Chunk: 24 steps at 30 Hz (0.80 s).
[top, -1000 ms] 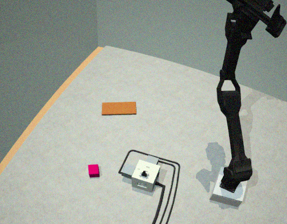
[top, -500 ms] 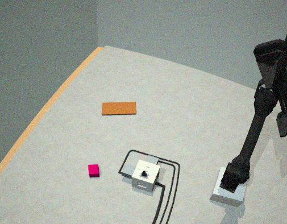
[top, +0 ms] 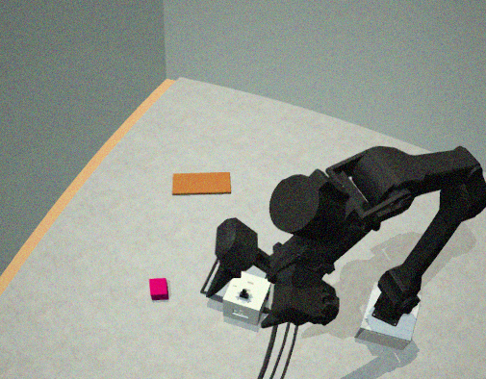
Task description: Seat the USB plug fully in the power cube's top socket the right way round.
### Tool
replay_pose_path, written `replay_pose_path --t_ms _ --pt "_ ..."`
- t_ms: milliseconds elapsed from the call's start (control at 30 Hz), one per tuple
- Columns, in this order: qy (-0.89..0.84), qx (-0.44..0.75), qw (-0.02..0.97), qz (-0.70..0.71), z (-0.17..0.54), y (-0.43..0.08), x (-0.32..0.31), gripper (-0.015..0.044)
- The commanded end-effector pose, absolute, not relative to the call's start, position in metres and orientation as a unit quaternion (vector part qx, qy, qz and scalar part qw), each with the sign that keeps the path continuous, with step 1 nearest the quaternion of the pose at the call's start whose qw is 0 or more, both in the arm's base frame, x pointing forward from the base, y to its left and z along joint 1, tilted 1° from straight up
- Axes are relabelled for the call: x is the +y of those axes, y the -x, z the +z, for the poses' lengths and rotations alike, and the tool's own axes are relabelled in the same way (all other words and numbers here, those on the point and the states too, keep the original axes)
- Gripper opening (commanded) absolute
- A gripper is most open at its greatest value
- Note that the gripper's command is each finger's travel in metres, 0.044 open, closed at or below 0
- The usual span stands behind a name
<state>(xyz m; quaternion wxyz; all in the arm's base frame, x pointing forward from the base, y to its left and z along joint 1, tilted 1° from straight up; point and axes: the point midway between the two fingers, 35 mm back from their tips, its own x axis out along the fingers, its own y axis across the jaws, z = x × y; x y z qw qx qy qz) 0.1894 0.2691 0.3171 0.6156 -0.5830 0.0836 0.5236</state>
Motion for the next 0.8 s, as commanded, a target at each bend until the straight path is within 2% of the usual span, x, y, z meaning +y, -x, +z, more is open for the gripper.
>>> replay_pose_path --t_ms 0,167,300,767 --pt "0.606 0.187 0.571 0.522 0.258 -0.229 0.247 0.044" --pt "0.598 0.334 0.496 0.534 0.176 -0.269 0.193 0.044" --pt "0.566 0.417 0.45 0.551 0.13 -0.281 0.147 0.044" --pt "0.564 0.421 0.448 0.552 0.123 -0.281 0.144 0.044"
